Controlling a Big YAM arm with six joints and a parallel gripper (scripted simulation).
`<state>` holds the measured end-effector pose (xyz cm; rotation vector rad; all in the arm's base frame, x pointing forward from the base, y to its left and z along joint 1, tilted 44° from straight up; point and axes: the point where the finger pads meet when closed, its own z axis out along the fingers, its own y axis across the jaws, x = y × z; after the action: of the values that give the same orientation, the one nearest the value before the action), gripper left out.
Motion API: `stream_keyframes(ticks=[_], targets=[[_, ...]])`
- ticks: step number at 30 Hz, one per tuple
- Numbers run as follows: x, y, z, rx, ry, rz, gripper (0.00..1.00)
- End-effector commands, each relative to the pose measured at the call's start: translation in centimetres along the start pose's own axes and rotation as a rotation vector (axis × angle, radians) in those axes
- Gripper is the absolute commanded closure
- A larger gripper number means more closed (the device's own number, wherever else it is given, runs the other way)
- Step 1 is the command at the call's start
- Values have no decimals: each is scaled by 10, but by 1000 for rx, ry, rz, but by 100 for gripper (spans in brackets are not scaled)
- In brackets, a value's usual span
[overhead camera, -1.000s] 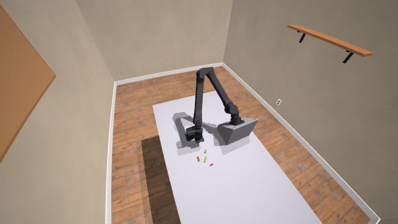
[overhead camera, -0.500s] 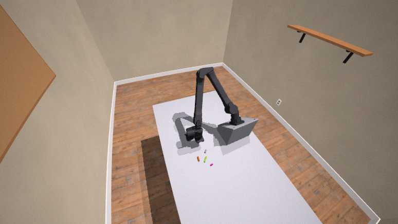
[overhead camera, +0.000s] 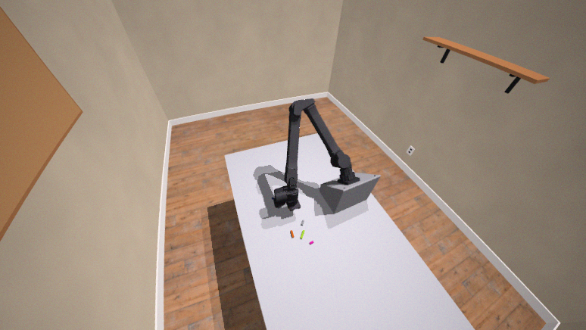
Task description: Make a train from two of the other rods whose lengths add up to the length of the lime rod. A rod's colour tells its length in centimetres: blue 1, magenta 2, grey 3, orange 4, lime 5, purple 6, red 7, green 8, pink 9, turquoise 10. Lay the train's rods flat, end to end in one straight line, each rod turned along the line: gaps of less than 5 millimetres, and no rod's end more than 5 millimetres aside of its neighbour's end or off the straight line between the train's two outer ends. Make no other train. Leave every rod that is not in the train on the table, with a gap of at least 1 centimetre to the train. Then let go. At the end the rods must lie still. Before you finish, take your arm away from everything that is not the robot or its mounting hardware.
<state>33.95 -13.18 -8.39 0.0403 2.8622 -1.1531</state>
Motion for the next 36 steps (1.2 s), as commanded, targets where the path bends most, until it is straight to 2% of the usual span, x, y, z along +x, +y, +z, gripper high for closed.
stream_keyframes(ticks=[1, 6, 8, 14, 18, 21, 22, 25, 26, 28, 31, 32, 36], targets=[[-10, 1, -17, -3, -32, 4, 95], [-19, -1, -48, -2, -45, 16, 95], [-19, -1, -48, -2, -45, 16, 95], [-20, 0, -94, -9, -50, 21, 95], [-21, 0, -113, -12, -51, 23, 95], [-15, 6, -109, -6, -28, 1, 95], [2, 1, -97, 1, 11, -1, 95], [4, -1, -95, 2, 18, 3, 95], [-15, 1, -105, -6, -18, 17, 95], [-21, -2, -109, -11, -40, 39, 95], [-13, -3, -106, -8, -28, 30, 95], [-21, -10, -108, -10, -33, 16, 95], [-35, -33, -110, -5, -29, -187, 95]])
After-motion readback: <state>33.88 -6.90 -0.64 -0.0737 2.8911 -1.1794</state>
